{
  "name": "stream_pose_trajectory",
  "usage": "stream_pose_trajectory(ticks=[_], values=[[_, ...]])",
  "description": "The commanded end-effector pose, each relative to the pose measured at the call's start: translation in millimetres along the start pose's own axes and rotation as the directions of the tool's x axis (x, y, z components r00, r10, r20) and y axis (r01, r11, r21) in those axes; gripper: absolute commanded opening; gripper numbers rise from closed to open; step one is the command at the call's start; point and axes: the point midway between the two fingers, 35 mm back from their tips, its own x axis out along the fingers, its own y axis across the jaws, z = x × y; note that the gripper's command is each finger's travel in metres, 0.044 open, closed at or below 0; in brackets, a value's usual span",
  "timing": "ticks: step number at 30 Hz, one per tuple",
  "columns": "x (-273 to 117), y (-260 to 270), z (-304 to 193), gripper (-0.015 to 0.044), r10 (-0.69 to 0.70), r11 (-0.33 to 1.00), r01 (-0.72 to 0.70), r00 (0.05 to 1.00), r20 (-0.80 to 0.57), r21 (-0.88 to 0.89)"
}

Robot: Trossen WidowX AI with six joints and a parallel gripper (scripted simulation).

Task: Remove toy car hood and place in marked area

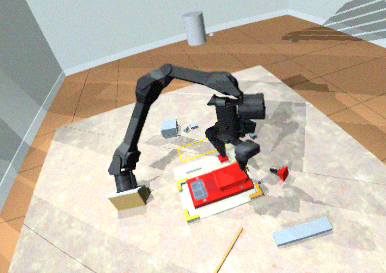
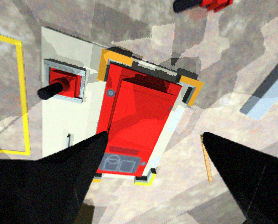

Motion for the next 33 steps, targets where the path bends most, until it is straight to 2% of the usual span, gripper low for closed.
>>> stream_pose_trajectory(ticks=[1,33], values=[[-1.9,1.1,-18.9,0.044,0.18,0.932,-0.206,0.977,0.111,0.298],[7.8,2.0,-17.6,0.044,0.187,0.926,-0.215,0.975,0.117,0.31]])
